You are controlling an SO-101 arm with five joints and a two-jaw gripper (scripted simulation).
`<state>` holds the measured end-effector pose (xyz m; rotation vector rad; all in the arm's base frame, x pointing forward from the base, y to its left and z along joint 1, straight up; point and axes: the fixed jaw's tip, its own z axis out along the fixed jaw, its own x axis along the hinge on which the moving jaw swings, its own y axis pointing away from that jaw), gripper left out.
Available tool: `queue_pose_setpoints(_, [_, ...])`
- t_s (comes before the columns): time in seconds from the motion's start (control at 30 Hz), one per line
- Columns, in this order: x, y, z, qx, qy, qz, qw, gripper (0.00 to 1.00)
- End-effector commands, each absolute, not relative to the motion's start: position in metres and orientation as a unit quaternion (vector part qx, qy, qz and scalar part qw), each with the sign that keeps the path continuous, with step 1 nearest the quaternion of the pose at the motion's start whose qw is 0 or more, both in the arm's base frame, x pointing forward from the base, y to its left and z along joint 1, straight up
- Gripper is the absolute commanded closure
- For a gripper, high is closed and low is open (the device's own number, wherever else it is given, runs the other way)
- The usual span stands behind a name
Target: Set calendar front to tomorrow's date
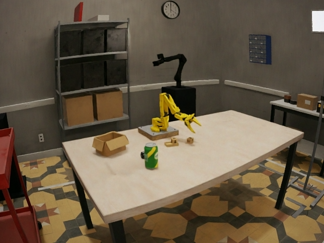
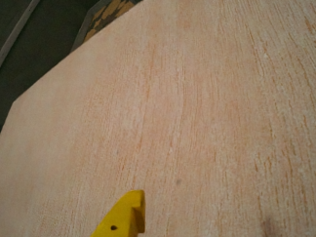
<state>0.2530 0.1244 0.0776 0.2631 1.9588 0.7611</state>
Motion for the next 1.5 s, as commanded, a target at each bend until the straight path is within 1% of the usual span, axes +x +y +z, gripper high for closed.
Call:
queue_pose_setpoints(0.0, [0.251,0.126,0.088,0.056,0.857,0.261,0.44,0.65])
queue_pose_setpoints(1.07, [0.237,0.12,0.102,-0.024,0.901,0.185,0.392,0.65])
queue_pose_setpoints(1.23, [0.236,0.12,0.1,-0.032,0.909,0.174,0.379,0.65])
queue_pose_setpoints(1.47, [0.234,0.118,0.088,-0.038,0.922,0.159,0.351,0.65])
